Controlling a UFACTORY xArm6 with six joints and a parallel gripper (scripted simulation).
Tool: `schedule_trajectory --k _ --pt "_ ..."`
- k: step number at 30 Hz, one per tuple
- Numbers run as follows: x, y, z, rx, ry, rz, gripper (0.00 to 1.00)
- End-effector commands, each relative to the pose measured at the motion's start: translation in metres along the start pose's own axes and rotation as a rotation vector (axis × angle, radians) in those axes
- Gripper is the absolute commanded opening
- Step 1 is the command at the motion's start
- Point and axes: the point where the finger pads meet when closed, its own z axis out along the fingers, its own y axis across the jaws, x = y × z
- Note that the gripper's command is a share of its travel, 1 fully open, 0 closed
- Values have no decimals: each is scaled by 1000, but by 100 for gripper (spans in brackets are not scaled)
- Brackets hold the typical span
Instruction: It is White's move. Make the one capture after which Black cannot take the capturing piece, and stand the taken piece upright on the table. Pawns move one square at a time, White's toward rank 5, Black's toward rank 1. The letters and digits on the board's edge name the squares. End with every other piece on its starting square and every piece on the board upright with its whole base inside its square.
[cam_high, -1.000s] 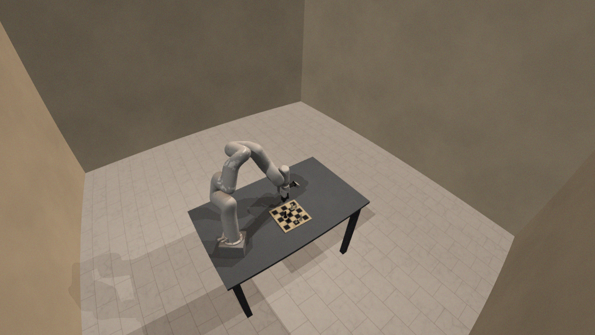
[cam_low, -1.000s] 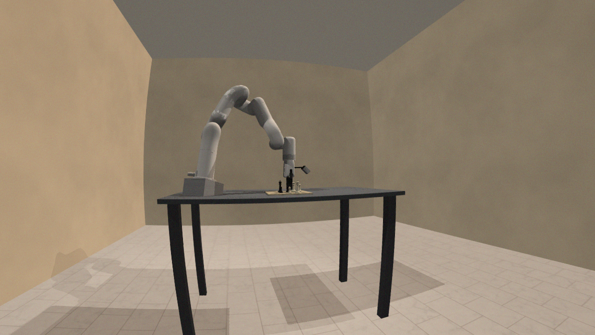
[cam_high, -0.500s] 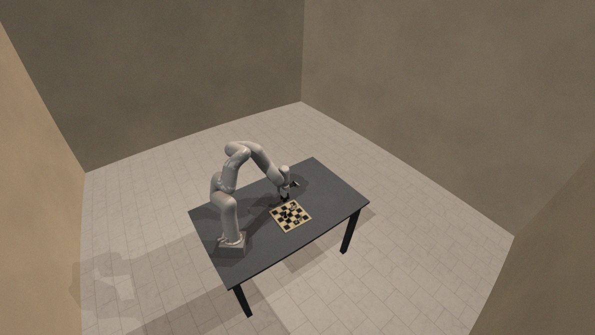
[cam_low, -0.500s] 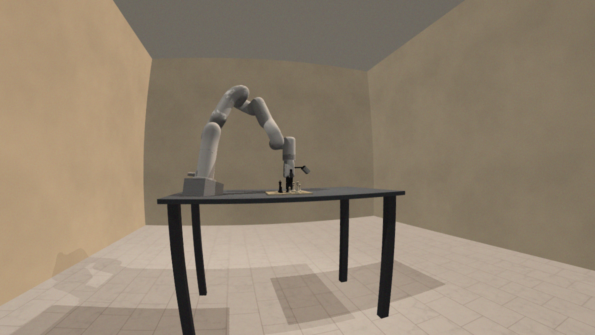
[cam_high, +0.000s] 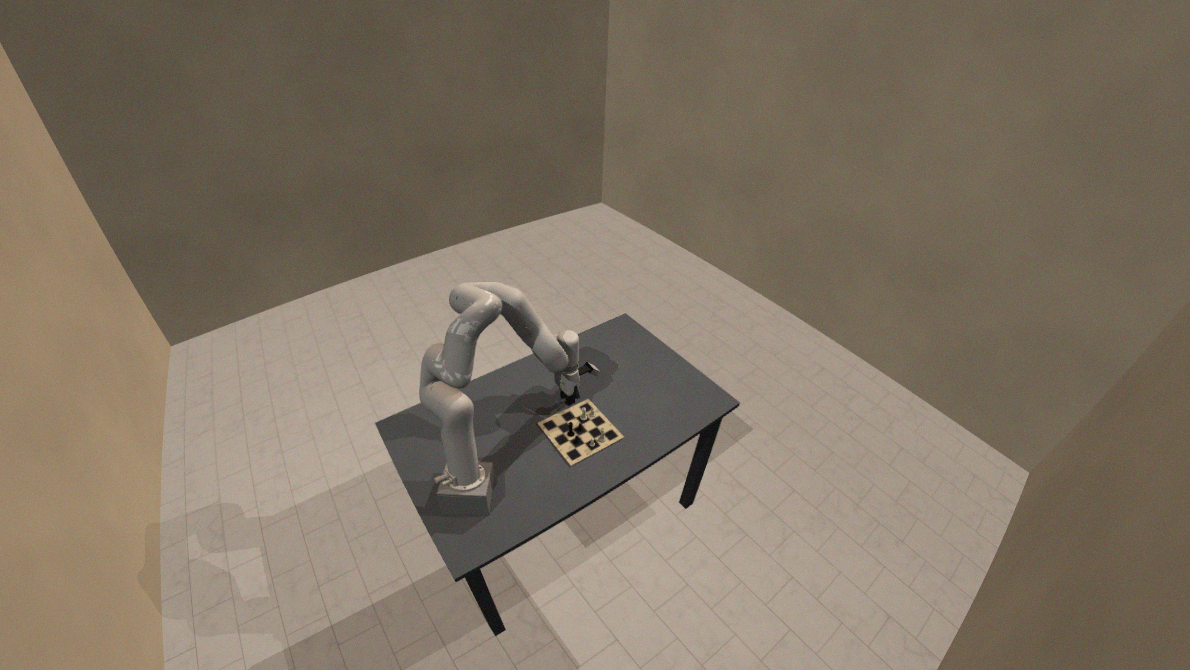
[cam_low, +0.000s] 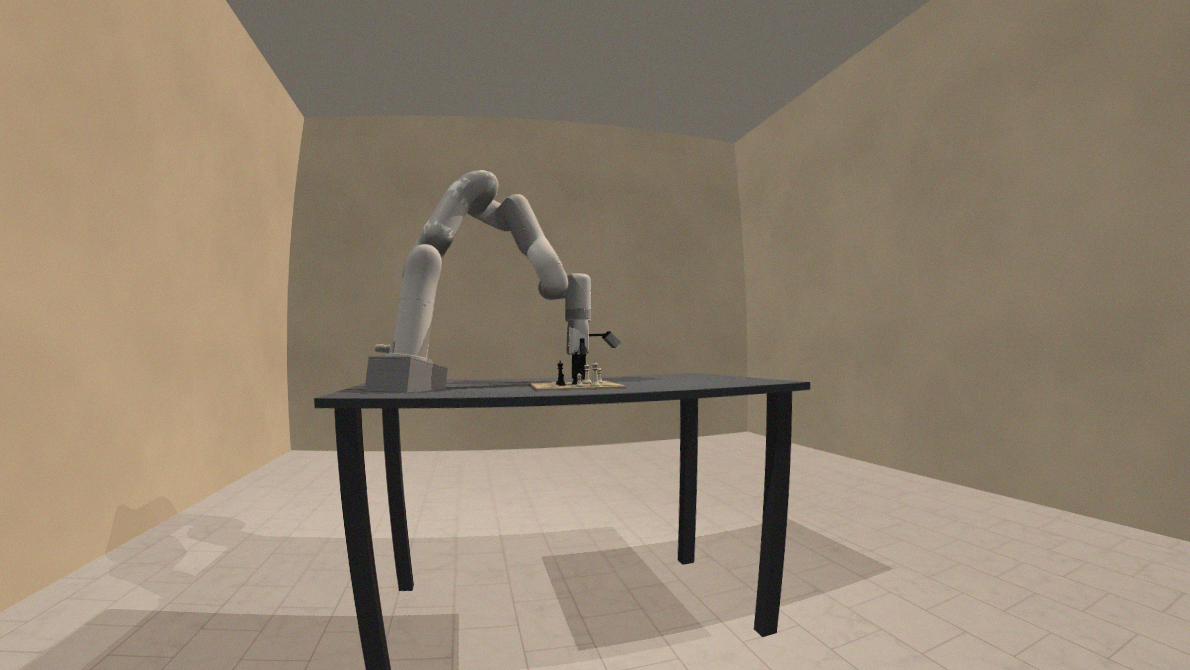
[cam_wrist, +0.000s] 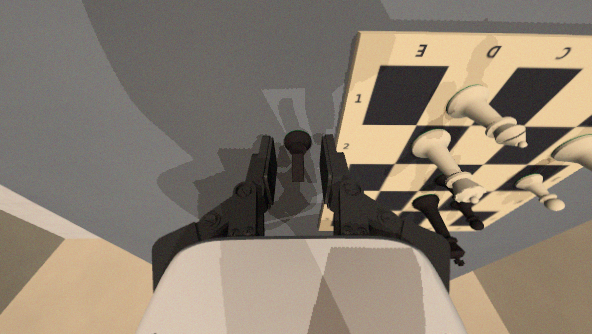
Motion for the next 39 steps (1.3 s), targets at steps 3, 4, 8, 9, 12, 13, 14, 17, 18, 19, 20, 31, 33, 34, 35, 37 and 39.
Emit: schedule_trajectory --k 3,4,8,9,12,13,14,17,18,19,20,31,33,34,35,37,39 --pt "2 0 -9 1 4 0 37" --pt "2 0 -12 1 4 0 37" --pt "2 0 -29 1 4 0 37" --pt "1 0 -34 1 4 0 37" --pt "1 0 -51 1 4 0 37" --pt "1 0 -51 1 4 0 37" --pt "1 0 -51 1 4 0 37" --pt "1 0 -68 1 4 0 37" --pt "1 0 -72 1 4 0 37" --pt "1 0 -77 1 4 0 37" --pt "1 0 -80 1 4 0 37" --pt "1 0 -91 1 4 0 100" --pt "1 0 -91 1 4 0 100" --pt "1 0 -91 1 4 0 100" --pt "1 0 -91 1 4 0 100" --pt "1 0 -91 1 4 0 100" --pt "1 0 -91 1 4 0 100"
